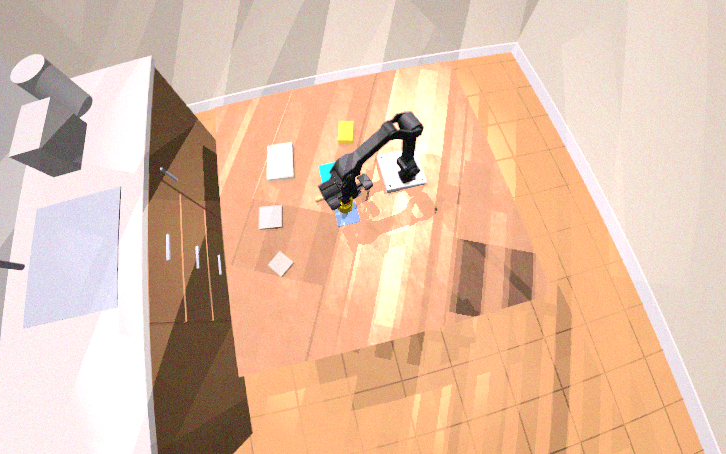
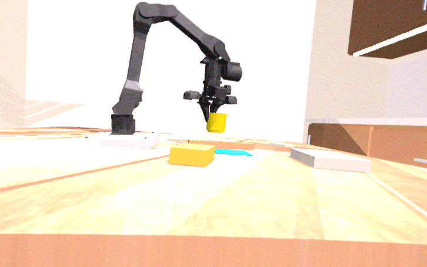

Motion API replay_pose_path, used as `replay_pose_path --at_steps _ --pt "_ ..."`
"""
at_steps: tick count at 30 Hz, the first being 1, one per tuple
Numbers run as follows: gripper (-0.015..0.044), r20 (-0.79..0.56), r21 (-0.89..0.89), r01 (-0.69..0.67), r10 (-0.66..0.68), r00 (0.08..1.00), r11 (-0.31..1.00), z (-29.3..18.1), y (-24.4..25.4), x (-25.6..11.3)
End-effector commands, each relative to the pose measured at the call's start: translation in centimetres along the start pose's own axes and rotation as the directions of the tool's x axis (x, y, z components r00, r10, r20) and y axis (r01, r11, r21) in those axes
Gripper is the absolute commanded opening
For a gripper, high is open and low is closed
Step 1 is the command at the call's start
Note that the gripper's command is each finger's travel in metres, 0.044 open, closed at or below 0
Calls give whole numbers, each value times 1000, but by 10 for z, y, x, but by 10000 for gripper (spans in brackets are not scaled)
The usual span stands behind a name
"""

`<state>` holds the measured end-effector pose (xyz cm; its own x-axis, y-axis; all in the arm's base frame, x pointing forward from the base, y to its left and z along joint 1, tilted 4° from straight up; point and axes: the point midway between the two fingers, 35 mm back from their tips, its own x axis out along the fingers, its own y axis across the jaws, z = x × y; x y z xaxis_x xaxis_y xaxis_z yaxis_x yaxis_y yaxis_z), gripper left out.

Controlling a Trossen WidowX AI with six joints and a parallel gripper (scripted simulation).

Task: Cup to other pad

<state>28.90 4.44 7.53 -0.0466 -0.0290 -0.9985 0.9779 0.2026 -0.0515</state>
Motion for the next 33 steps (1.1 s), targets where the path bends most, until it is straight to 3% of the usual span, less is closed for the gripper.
replay_pose_path --at_steps 1,33 --pt "0 5 -1 -4 4 1000 1000 9 -2 -1" --pt "0 12 1 -4 4 1000 1000 79 -15 -2"
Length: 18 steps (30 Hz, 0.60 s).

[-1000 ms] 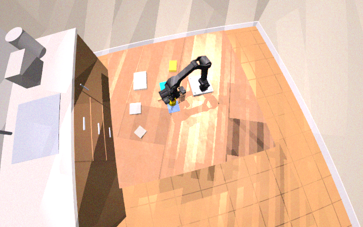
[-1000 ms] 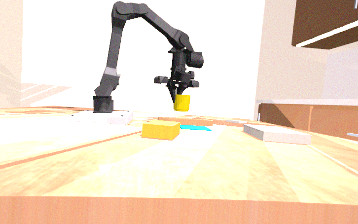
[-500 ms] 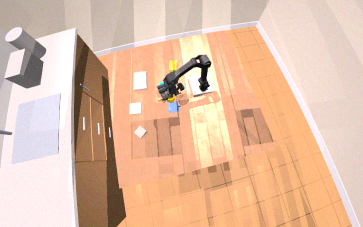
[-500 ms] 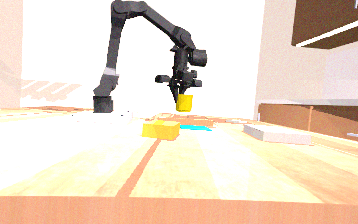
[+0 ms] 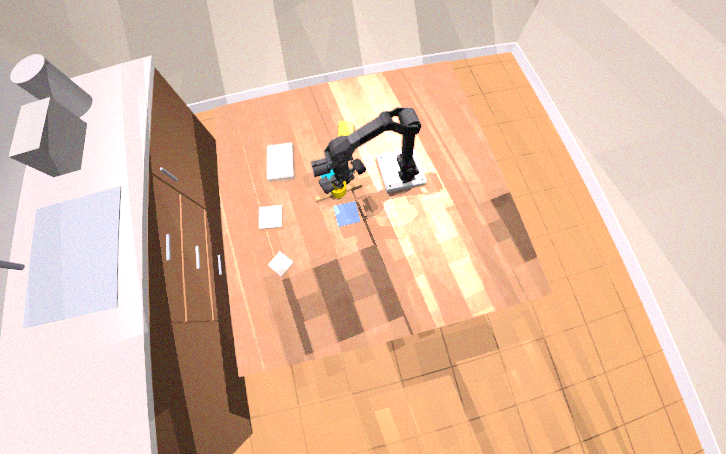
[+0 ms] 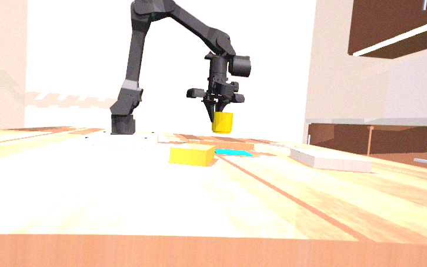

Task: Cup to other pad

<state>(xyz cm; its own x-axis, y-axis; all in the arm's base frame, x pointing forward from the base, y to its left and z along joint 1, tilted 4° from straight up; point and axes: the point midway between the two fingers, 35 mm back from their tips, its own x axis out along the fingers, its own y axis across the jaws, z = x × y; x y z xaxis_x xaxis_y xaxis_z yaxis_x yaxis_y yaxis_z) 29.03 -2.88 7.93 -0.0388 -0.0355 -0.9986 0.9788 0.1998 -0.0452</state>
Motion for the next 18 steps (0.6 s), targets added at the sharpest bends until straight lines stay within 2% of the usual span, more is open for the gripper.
replay_pose_path --at_steps 1,18 --pt "0 5 -2 2 -2 1000 1000 9 -2 0" --pt "0 8 -2 2 -2 1000 1000 46 -9 -3"
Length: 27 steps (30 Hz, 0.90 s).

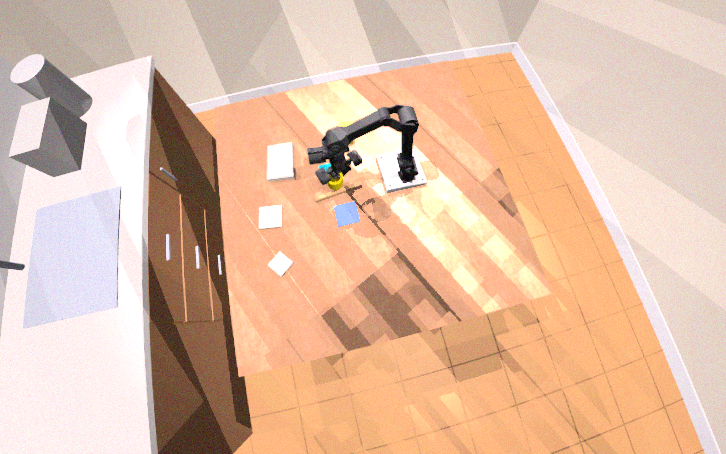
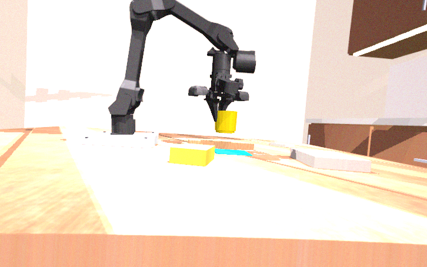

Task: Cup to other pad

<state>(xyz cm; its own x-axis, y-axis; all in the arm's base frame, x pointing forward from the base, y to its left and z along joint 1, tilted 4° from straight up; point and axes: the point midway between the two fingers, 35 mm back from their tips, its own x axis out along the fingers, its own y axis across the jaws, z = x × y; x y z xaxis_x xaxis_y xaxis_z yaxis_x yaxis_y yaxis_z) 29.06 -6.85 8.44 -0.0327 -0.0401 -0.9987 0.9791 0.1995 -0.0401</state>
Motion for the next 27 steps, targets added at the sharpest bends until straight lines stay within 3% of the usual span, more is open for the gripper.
replay_pose_path --at_steps 1,27 --pt "0 2 -2 8 -8 1000 1000 9 -2 1" --pt "0 7 -2 9 -9 1000 1000 69 -15 -3"
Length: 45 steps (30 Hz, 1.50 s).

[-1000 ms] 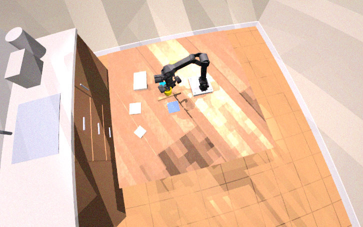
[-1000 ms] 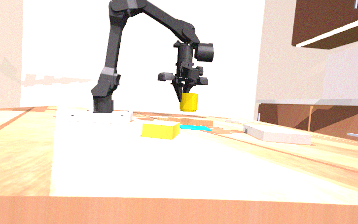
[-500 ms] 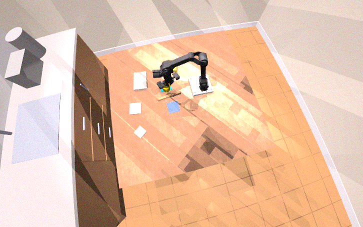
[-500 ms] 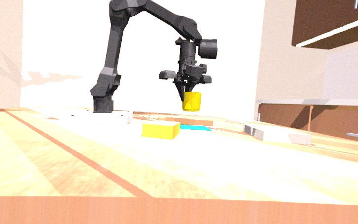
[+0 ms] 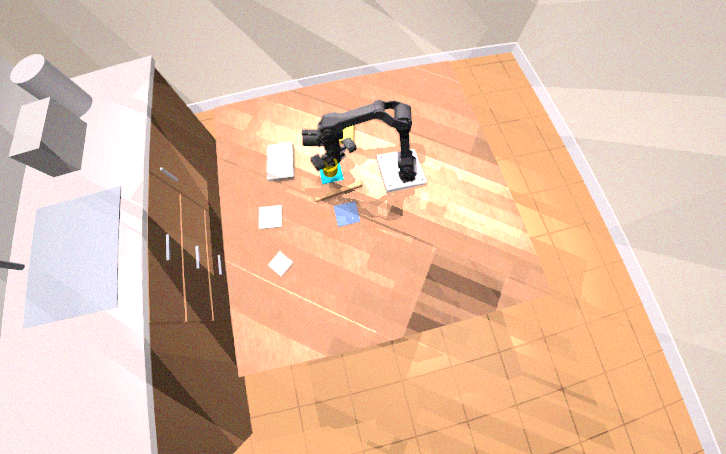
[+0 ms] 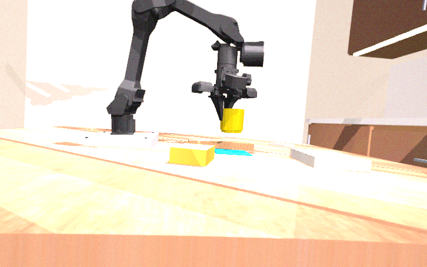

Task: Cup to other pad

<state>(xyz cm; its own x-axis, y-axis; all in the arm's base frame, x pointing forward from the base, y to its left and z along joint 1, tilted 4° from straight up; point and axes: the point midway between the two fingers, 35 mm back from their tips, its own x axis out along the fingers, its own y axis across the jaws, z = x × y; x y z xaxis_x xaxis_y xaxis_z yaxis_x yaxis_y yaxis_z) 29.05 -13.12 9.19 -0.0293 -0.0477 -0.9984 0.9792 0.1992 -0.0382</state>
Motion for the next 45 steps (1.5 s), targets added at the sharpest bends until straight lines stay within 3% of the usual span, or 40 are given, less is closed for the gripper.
replay_pose_path --at_steps 1,9,45 --pt "0 -1 -3 10 -10 1000 1000 9 -2 2" --pt "0 0 -3 11 -11 1000 1000 28 -8 3" --pt "0 1 -3 11 -11 1000 1000 30 -9 49"
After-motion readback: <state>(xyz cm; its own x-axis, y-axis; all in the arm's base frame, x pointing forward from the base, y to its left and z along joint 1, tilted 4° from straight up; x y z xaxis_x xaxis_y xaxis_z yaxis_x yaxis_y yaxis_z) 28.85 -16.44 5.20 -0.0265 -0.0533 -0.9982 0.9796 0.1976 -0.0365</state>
